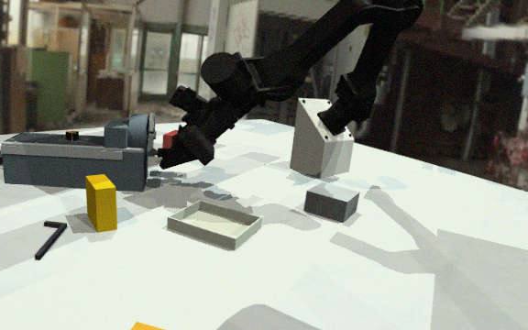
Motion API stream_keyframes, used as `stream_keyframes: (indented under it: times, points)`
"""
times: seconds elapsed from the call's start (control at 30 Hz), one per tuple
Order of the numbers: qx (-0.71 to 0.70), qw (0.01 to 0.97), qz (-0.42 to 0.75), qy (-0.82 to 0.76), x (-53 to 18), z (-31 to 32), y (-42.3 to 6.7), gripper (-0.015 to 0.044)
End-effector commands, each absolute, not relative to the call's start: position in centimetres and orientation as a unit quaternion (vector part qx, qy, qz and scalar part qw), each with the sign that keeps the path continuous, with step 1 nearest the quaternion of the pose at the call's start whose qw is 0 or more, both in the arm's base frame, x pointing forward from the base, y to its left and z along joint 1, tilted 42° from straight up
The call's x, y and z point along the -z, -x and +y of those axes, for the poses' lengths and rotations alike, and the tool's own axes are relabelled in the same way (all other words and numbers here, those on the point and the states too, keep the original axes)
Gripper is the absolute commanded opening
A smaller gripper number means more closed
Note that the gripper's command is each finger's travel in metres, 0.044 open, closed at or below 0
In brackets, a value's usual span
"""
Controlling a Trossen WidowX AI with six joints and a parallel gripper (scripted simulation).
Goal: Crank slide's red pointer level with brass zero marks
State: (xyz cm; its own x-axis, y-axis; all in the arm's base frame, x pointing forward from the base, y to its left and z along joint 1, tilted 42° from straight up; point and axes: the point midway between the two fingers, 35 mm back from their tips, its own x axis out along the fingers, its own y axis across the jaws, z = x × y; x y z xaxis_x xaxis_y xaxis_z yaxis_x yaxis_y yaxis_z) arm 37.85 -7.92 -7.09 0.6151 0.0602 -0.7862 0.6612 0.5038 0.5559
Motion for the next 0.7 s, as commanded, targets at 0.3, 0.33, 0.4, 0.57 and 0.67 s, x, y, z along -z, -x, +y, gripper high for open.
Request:
stream_keyframes:
  times: [0.3,0.33,0.4,0.57,0.67]
  points:
    - [0.186,0.777,0.387,-0.461,6.2,-7.67,-38.43,0.0]
    - [0.186,0.777,0.387,-0.461,6.18,-7.67,-38.44,0.0]
    - [0.186,0.777,0.387,-0.461,6.14,-7.67,-38.45,0.0]
    - [0.186,0.777,0.387,-0.461,6.03,-7.68,-38.49,0.0]
    - [0.186,0.777,0.387,-0.461,5.96,-7.68,-38.52,0.0]
